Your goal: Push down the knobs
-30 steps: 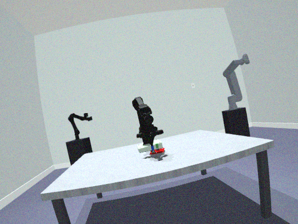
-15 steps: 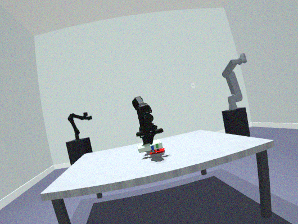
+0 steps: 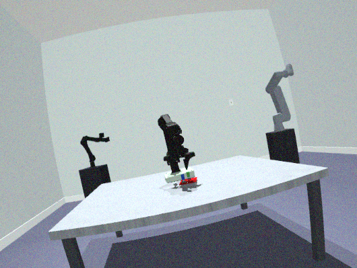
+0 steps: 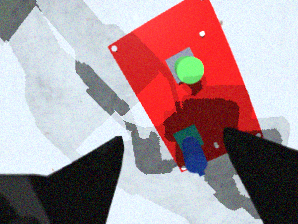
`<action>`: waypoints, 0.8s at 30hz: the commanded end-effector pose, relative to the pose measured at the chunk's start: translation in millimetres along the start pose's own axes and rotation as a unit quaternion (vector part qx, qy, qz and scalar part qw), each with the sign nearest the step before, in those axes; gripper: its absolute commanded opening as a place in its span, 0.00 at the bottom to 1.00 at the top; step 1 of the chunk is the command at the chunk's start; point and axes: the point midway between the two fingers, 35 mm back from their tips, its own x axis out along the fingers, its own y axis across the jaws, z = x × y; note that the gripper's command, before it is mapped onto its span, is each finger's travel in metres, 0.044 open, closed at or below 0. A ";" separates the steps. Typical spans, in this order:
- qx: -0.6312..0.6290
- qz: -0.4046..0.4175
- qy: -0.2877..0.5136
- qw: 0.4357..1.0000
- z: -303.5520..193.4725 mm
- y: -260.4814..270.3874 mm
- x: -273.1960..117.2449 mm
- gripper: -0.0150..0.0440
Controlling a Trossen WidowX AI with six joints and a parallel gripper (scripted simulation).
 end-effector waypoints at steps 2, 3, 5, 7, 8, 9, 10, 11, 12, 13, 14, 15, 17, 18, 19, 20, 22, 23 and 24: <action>0.006 -0.006 0.001 1.000 47.5 24.0 -14.2 1.00; 0.003 -0.006 0.002 1.000 58.7 30.4 -15.4 1.00; -0.004 -0.004 0.002 1.000 80.7 43.8 -15.9 1.00; -0.012 -0.003 0.003 1.000 101.9 57.9 -14.0 1.00; -0.015 -0.002 0.003 1.000 110.1 63.7 -12.5 1.00; -0.016 -0.002 0.003 1.000 115.0 67.3 -11.4 1.00; -0.017 -0.002 0.003 1.000 116.7 68.5 -11.0 1.00; -0.017 -0.002 0.003 1.000 116.7 68.5 -11.0 1.00; -0.017 -0.002 0.003 1.000 116.7 68.5 -11.0 1.00; -0.017 -0.002 0.003 1.000 116.7 68.5 -11.0 1.00; -0.017 -0.002 0.003 1.000 116.7 68.5 -11.0 1.00; -0.017 -0.002 0.003 1.000 116.7 68.5 -11.0 1.00; -0.017 -0.002 0.003 1.000 116.7 68.5 -11.0 1.00; -0.017 -0.002 0.003 1.000 116.7 68.5 -11.0 1.00; -0.017 -0.002 0.003 1.000 116.7 68.5 -11.0 1.00; -0.017 -0.002 0.003 1.000 116.7 68.5 -11.0 1.00; -0.017 -0.002 0.003 1.000 116.7 68.5 -11.0 1.00; -0.017 -0.002 0.003 1.000 116.7 68.5 -11.0 1.00; -0.017 -0.002 0.003 1.000 116.7 68.5 -11.0 1.00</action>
